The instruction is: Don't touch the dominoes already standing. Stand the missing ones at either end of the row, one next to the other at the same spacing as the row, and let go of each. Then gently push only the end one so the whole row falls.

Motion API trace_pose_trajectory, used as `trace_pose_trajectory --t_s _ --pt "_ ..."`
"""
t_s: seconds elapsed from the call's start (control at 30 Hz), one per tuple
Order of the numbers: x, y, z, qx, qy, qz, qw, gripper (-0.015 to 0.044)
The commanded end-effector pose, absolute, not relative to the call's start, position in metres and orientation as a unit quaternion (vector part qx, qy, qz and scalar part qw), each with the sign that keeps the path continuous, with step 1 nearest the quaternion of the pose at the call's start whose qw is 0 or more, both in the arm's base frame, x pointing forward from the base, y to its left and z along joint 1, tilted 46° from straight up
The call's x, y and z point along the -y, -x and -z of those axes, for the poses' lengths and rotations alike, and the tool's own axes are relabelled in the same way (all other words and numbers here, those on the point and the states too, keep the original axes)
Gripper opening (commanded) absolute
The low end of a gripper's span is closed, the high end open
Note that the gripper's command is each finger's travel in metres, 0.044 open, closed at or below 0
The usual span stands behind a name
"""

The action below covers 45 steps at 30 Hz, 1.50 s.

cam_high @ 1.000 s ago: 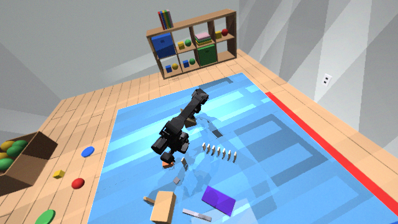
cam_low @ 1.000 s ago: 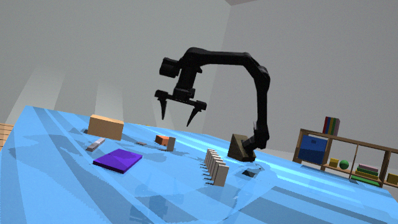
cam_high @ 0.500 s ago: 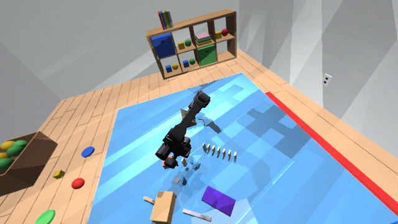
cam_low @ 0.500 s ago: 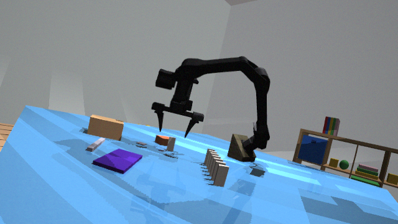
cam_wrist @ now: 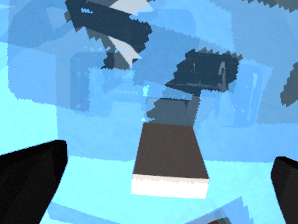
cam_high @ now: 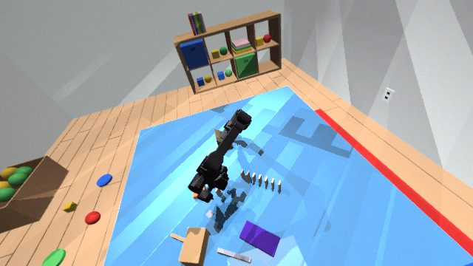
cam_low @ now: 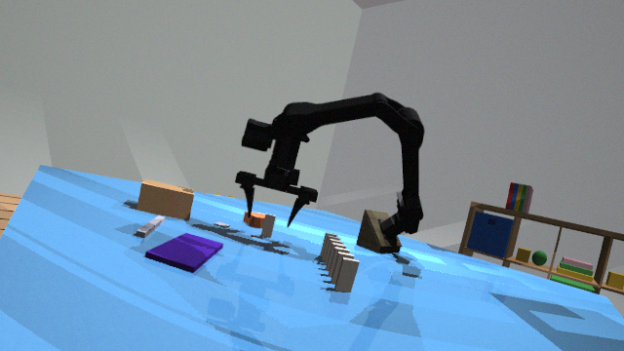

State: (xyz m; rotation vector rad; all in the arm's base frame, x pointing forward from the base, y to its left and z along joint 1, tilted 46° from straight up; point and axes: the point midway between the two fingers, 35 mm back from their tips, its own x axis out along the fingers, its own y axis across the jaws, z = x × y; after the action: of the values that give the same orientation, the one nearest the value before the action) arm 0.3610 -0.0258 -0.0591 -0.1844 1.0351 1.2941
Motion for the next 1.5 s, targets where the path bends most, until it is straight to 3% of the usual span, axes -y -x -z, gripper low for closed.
trace_pose_trajectory --t_s 0.0,0.43,0.77,1.1,1.3,1.47 --pt "0.020 -0.359 0.063 -0.461 0.078 -0.576 0.670 0.0440" --pt "0.020 -0.359 0.063 -0.461 0.078 -0.576 0.670 0.0107" --pt "0.022 -0.360 0.061 -0.461 0.078 -0.576 0.671 0.0107" --pt "0.114 -0.370 -0.030 -0.477 0.058 -0.550 0.683 0.0107" --pt "0.115 -0.368 -0.033 -0.477 0.058 -0.550 0.683 0.0107" --pt "0.088 -0.338 -0.071 -0.472 0.065 -0.561 0.677 0.0107"
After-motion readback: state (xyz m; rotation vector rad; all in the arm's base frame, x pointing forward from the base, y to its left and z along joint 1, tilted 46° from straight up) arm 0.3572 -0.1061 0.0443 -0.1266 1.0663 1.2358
